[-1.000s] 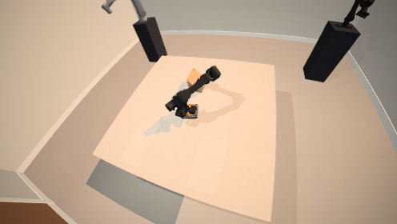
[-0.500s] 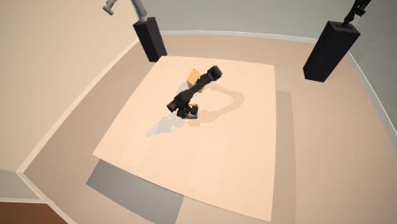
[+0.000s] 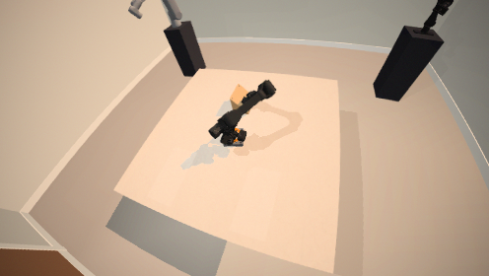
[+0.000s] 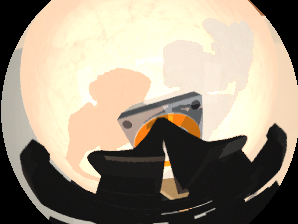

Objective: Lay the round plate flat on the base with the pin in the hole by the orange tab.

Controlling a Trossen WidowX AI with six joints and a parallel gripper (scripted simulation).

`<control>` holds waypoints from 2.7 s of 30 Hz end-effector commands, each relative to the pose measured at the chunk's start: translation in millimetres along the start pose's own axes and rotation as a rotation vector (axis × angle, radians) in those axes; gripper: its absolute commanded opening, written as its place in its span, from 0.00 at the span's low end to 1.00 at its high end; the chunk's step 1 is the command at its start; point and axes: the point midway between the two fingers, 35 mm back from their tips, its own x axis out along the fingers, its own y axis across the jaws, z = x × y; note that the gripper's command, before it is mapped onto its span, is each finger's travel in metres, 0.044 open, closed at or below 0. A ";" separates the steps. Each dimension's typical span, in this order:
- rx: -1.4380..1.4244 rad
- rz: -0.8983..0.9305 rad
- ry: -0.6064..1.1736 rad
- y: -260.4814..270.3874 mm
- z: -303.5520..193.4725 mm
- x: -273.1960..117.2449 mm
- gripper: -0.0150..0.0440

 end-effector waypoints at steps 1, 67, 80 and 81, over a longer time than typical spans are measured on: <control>0.002 0.006 0.004 8.2 -3.5 0.8 0.25; 0.004 0.005 0.006 35.0 -47.6 -47.3 0.25; 0.008 0.007 0.001 34.8 -46.9 -40.1 0.25; 0.008 0.007 0.001 34.8 -46.9 -40.1 0.25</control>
